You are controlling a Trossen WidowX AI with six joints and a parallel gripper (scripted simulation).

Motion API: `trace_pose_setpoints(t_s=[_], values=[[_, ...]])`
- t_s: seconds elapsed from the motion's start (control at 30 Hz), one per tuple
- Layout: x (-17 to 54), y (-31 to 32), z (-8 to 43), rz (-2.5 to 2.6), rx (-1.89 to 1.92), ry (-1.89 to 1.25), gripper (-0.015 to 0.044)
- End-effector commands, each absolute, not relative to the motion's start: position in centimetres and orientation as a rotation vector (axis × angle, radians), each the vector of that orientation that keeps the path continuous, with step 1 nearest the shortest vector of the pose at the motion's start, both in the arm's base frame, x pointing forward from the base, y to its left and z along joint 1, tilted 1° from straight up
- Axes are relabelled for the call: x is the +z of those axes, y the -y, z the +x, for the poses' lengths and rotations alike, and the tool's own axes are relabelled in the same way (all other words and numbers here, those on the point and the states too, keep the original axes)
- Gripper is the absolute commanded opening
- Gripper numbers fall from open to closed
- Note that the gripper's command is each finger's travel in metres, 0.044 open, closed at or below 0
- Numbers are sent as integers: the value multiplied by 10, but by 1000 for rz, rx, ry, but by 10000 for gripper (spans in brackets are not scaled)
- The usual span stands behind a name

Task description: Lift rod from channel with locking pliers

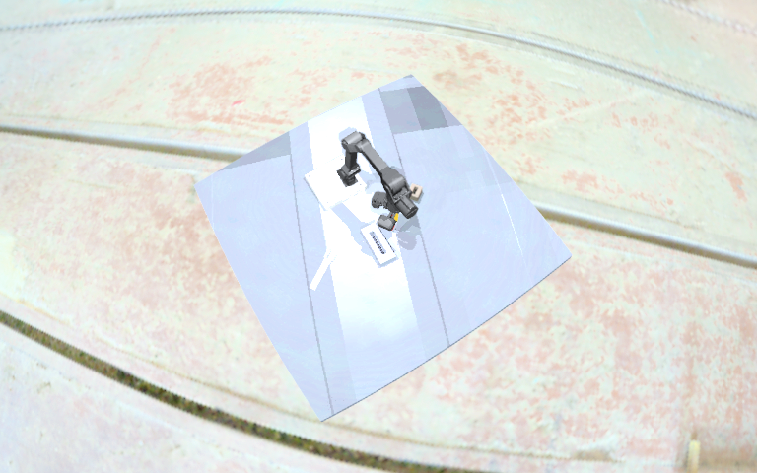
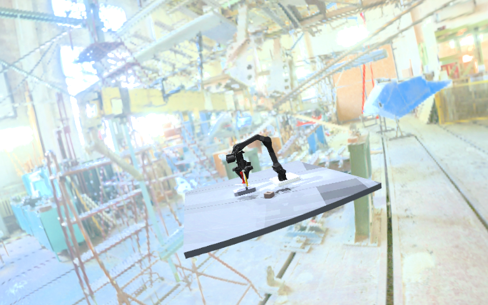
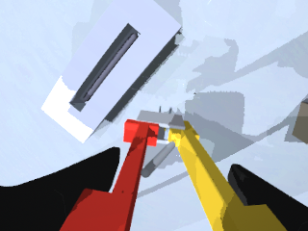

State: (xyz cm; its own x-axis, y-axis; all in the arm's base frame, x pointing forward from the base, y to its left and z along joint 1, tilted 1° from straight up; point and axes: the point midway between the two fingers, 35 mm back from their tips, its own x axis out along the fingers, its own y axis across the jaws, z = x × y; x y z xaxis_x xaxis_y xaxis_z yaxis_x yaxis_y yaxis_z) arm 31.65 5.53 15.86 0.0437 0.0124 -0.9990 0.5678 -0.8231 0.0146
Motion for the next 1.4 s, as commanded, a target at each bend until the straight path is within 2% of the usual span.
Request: trace_pose_setpoints(t_s=[0.0,1.37], values=[[160,-49,319,1957,-1861,-547,316],[162,16,331,2244,-2119,-106,316]])
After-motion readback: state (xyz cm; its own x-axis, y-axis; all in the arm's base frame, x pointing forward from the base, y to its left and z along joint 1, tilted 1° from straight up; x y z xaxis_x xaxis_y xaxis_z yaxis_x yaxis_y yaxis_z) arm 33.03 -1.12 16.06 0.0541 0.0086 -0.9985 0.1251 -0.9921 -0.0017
